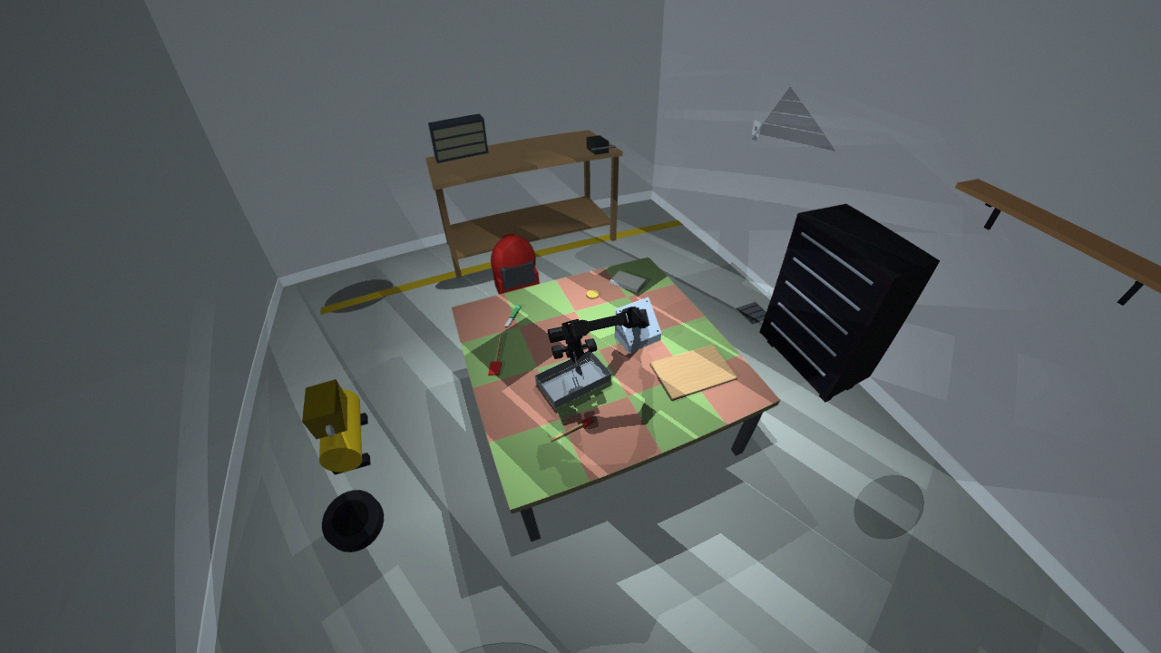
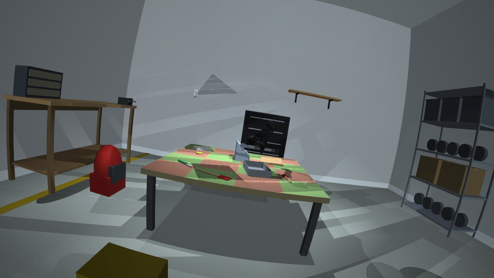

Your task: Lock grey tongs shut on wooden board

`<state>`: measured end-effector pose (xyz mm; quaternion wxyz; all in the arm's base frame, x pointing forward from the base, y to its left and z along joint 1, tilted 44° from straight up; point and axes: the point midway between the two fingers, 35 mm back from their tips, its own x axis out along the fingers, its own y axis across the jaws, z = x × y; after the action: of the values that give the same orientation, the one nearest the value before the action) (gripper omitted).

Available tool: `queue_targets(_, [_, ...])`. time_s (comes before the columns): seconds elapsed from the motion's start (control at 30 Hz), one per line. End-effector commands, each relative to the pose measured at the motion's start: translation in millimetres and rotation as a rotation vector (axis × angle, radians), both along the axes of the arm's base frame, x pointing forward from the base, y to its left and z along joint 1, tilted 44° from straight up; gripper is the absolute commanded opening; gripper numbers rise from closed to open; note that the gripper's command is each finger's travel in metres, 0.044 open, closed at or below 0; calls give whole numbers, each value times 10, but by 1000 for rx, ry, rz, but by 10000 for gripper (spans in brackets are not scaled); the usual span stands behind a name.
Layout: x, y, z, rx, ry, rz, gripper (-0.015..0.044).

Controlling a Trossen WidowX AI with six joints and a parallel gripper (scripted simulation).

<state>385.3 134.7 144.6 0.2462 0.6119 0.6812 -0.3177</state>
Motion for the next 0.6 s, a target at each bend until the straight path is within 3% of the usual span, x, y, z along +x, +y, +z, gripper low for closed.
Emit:
queue_targets(0.0, [3, -17, 21, -2, -5, 5, -150])
queue_targets(0.57, [-556, 552, 518, -60, 103, -102, -150])
